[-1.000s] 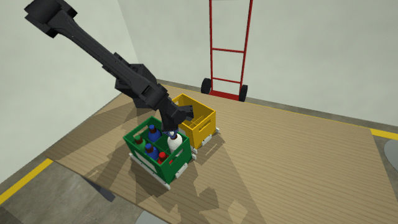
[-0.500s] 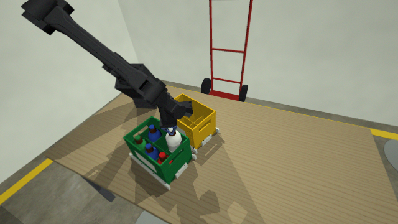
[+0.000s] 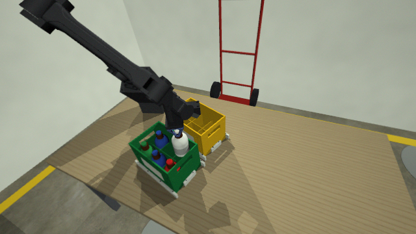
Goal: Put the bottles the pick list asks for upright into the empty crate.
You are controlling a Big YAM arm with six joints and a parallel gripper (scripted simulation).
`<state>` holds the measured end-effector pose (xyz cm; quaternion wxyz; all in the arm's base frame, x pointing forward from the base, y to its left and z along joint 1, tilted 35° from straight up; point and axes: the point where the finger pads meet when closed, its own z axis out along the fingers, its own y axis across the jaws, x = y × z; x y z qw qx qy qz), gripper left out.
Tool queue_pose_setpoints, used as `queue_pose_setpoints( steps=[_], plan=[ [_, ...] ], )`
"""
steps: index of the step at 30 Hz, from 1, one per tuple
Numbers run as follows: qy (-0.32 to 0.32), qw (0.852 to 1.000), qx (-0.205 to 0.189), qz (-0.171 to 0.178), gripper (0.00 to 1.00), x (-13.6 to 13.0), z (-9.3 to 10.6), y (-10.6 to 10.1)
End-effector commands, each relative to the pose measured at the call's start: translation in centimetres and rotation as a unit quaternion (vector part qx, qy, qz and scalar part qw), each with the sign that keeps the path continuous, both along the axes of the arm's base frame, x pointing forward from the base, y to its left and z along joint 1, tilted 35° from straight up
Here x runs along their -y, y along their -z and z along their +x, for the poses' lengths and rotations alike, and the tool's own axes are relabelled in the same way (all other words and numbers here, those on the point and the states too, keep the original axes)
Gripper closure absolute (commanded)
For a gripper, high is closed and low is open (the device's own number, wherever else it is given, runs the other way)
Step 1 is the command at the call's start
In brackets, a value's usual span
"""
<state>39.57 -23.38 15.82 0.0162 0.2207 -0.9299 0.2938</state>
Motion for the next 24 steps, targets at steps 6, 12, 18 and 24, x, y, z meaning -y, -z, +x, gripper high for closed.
queue_pose_setpoints(
  steps=[6, 12, 18, 24],
  plan=[
    [-0.009, 0.999, 0.044, -0.015, 1.0, -1.4, 2.0, -5.3],
    [-0.009, 0.999, 0.044, -0.015, 1.0, -1.9, 1.9, -6.1],
    [-0.009, 0.999, 0.044, -0.015, 1.0, -2.3, 1.7, -6.7],
    [-0.009, 0.999, 0.045, -0.014, 1.0, -2.9, 1.6, -7.5]
  ],
)
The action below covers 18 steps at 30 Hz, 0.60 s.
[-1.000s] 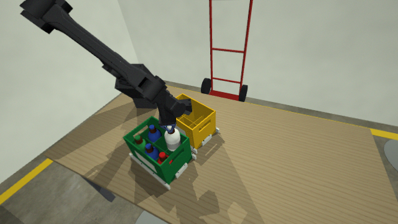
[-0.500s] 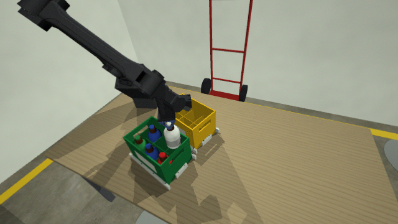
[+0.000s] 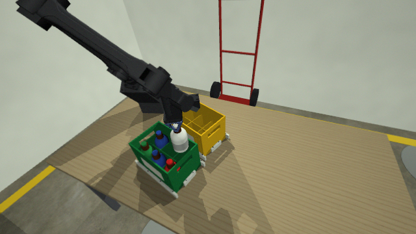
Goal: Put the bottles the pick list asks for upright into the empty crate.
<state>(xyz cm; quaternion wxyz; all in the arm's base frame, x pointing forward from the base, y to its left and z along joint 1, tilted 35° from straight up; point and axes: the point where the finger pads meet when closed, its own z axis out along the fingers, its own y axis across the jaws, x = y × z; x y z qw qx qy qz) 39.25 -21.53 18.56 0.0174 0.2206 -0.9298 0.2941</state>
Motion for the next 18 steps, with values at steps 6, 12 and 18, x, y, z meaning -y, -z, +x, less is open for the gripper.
queue_pose_setpoints(
  steps=[6, 12, 18],
  plan=[
    [-0.009, 0.999, 0.046, -0.013, 1.0, -1.6, 1.7, -5.6],
    [-0.009, 0.999, 0.046, -0.013, 1.0, -2.0, 1.6, -6.2],
    [-0.009, 0.999, 0.047, -0.013, 1.0, -2.2, 1.8, -6.7]
  ],
)
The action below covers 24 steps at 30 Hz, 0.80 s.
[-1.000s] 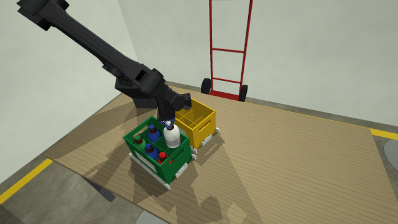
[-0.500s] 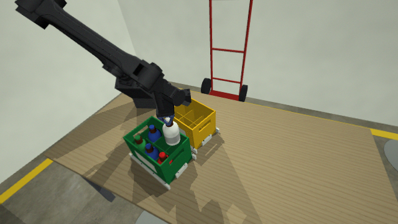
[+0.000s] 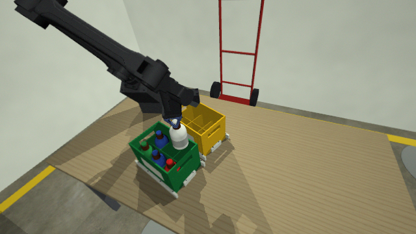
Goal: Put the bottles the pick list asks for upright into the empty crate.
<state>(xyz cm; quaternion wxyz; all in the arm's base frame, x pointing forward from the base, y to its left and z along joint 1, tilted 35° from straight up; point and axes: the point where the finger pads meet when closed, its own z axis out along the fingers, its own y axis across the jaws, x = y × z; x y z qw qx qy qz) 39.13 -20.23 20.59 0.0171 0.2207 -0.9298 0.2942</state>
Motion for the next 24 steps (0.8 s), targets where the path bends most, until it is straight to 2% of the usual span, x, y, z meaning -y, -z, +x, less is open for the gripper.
queue_pose_setpoints(
  steps=[1, 24],
  plan=[
    [-0.009, 0.999, 0.046, -0.013, 1.0, -0.92, 1.9, -4.73],
    [-0.01, 0.999, 0.046, -0.013, 1.0, -1.15, 2.25, -5.54]
  ],
)
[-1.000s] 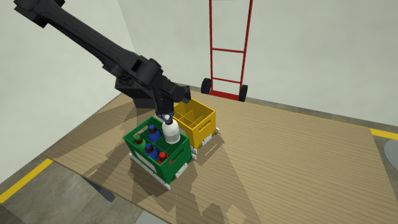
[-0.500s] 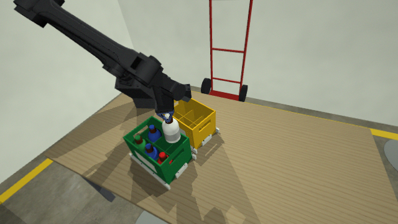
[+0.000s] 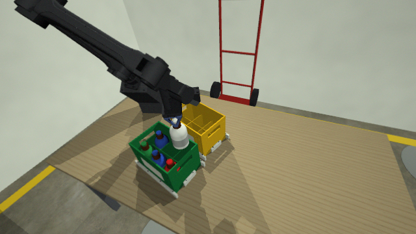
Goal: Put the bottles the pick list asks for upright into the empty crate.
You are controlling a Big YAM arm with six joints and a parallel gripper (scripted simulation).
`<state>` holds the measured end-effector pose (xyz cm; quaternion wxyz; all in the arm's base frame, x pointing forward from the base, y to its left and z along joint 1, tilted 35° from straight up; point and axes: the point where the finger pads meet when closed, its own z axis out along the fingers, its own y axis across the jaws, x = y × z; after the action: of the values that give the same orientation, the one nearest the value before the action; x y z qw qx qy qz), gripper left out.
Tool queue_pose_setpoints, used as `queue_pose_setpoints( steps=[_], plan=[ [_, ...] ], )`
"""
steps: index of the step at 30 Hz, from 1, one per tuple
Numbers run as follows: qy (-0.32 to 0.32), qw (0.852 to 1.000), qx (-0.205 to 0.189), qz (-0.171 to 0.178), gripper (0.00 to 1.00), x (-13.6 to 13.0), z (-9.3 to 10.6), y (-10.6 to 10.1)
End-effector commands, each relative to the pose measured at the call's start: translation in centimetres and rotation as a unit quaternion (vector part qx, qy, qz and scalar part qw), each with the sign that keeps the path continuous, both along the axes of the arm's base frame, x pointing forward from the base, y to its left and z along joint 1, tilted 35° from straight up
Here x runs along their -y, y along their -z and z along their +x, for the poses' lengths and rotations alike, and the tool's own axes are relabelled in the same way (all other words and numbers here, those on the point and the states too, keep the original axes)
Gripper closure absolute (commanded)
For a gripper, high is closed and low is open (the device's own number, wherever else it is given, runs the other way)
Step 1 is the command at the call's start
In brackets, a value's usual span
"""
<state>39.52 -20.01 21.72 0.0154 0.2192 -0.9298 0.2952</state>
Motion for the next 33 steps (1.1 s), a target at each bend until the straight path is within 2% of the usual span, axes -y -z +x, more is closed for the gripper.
queue_pose_setpoints(
  steps=[1, 27, 30, 32, 33],
  plan=[
    [-0.011, 0.999, 0.044, -0.012, 1.0, -0.9, 1.9, -4.4],
    [-0.011, 0.999, 0.044, -0.012, 1.0, -1.0, 2.0, -4.6],
    [-0.01, 0.999, 0.05, -0.013, 1.0, -1.4, 2.0, -4.4],
    [-0.01, 0.999, 0.03, -0.008, 1.0, -1.9, 0.7, -2.0],
    [-0.01, 0.999, 0.03, -0.008, 1.0, -2.0, 0.6, -1.9]
  ],
)
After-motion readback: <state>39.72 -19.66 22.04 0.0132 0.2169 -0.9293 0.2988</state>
